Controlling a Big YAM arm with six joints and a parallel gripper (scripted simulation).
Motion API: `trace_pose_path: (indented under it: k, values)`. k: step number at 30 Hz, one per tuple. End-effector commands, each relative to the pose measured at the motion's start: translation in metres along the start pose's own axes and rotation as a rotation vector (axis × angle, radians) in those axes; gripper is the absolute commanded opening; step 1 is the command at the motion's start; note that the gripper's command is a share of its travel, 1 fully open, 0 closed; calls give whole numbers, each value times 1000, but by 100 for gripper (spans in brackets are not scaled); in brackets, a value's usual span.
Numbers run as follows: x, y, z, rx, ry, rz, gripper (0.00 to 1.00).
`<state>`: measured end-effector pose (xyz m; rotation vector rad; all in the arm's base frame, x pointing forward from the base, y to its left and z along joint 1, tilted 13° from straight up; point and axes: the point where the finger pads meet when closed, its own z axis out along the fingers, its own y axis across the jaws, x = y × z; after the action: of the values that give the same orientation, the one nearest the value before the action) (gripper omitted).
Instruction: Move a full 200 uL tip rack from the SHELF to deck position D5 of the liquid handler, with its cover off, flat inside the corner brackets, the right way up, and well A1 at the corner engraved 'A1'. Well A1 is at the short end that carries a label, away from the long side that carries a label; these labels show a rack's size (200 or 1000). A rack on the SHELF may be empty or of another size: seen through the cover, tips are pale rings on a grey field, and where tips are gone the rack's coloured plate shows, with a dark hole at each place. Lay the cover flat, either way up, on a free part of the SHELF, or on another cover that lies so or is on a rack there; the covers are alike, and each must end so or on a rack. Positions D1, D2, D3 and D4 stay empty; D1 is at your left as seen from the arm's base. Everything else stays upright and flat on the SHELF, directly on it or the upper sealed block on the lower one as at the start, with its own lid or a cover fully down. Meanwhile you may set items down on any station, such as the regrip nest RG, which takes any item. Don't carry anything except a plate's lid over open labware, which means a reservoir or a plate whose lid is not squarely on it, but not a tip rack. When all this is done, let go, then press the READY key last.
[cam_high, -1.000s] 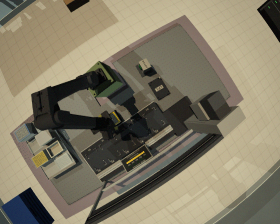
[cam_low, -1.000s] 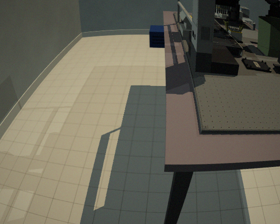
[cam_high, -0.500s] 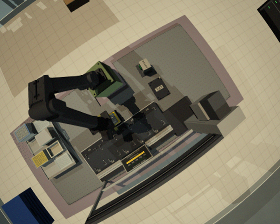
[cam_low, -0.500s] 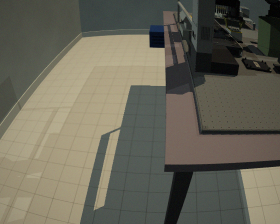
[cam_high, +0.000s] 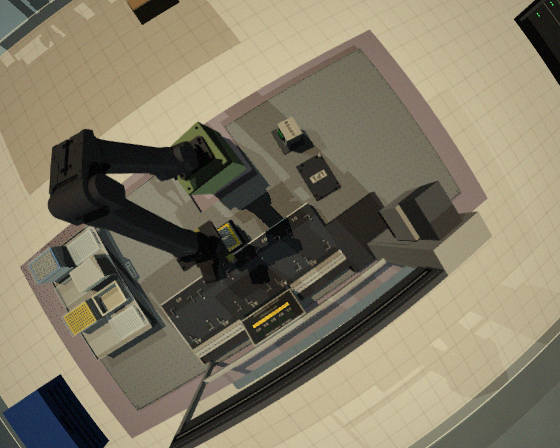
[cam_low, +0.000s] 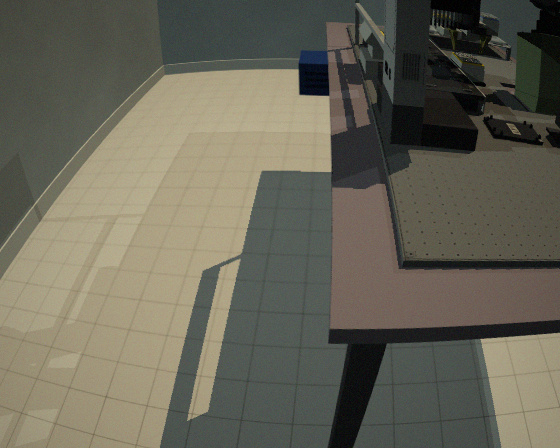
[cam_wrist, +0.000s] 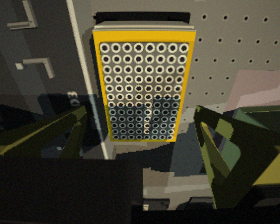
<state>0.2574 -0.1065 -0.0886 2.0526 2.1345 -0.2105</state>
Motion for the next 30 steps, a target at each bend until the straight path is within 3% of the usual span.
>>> trace_pose_path:
  k: [1, 13, 30]
  values:
    - [-1, 7, -10, -17, -10, 2, 100]
    - [-5, 19, -32, -39, -16, 7, 100]
    - [-5, 19, -59, -40, -16, 7, 100]
